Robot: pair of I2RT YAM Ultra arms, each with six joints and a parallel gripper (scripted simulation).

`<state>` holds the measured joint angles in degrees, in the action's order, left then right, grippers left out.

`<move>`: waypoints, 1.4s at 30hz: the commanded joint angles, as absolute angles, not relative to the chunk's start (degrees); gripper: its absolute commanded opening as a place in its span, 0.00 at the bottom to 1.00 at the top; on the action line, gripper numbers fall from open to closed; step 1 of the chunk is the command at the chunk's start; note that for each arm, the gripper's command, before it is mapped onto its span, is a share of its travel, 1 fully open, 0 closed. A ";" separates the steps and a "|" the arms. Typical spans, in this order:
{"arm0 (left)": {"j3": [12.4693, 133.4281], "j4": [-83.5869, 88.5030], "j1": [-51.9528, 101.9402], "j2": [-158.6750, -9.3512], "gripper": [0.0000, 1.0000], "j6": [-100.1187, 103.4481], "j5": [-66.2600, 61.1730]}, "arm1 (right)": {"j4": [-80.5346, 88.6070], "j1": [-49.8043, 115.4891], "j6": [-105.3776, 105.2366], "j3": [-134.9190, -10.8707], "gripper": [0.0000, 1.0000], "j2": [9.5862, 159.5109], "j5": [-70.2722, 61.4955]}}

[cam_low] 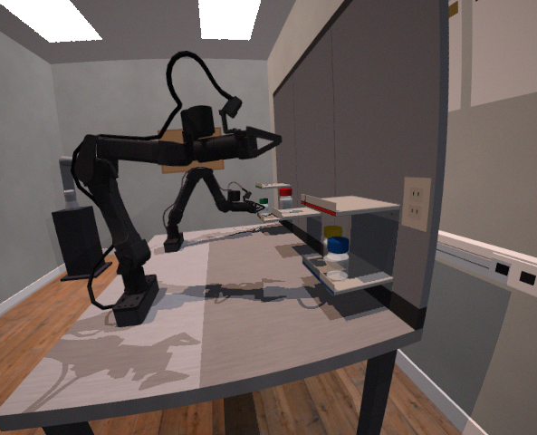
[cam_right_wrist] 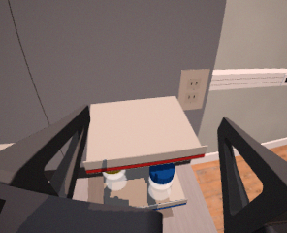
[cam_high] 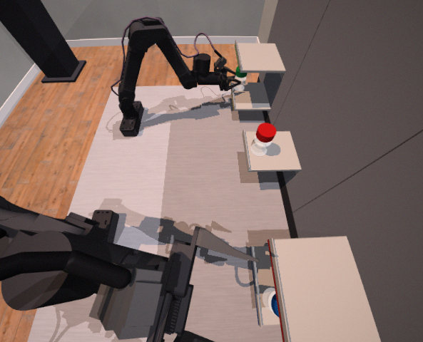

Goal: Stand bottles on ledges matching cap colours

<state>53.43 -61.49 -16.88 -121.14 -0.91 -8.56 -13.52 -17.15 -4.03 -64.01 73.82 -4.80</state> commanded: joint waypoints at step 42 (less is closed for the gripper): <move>53.42 -61.66 -16.99 -120.27 0.50 -1.02 -9.50 | -34.91 38.77 -1.44 -57.16 1.00 87.35 29.55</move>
